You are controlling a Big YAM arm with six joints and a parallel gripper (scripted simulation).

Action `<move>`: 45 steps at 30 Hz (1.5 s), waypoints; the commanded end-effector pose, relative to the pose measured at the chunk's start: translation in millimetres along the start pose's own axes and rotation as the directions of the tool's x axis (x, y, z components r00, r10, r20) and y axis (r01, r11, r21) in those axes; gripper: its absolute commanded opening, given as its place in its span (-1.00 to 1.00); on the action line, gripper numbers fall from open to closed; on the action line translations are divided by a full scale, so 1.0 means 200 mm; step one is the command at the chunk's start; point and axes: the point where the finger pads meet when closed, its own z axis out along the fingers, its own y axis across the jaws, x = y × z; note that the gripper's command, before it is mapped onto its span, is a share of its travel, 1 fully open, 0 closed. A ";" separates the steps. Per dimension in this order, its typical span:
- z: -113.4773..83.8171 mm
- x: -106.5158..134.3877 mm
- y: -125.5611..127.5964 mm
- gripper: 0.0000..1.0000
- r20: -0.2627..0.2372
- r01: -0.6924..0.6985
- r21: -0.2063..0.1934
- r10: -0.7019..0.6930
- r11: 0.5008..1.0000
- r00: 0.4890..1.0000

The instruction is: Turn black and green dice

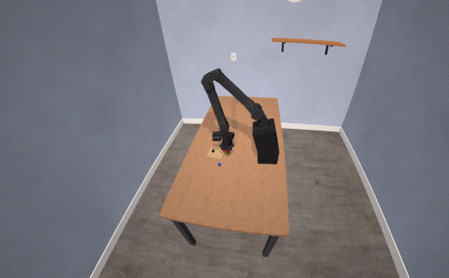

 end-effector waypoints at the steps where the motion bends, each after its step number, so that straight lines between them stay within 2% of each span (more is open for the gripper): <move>1: -0.17 0.01 0.01 -0.72 0.000 -0.006 -0.012 0.006 1.000 1.000; 3: -0.23 0.01 0.02 -0.72 -0.001 -0.008 -0.014 0.008 1.000 1.000; 5: -0.23 0.01 0.02 -0.72 -0.001 -0.008 -0.014 0.008 1.000 1.000; 9: -0.33 0.02 0.02 -0.72 -0.003 -0.005 -0.016 0.005 1.000 1.000; 12: -0.36 0.01 0.02 -0.72 -0.002 -0.009 -0.017 0.009 1.000 1.000; 15: -0.36 0.02 0.04 -0.72 -0.004 -0.007 -0.022 0.007 1.000 1.000; 17: -0.33 0.01 0.00 -0.72 0.006 -0.007 0.002 0.007 1.000 1.000; 20: -0.34 0.01 0.02 -0.72 0.000 -0.007 -0.011 0.007 1.000 1.000; 26: -0.34 0.01 0.02 -0.72 0.000 0.008 -0.010 -0.008 1.000 1.000; 32: -0.33 0.03 0.03 -0.72 0.004 0.094 0.000 -0.094 0.996 0.996; 37: -0.32 0.07 0.05 -0.72 0.003 0.266 0.001 -0.266 0.964 0.964; 39: -0.32 0.07 0.05 -0.72 0.003 0.266 0.001 -0.266 0.964 0.964; 40: -0.33 0.06 0.09 -0.72 0.004 0.298 -0.013 -0.298 0.955 0.955; 42: -0.32 0.10 0.08 -0.72 0.003 0.399 -0.002 -0.399 0.917 0.917; 45: -0.31 0.11 0.08 -0.72 0.001 0.472 0.000 -0.472 0.882 0.882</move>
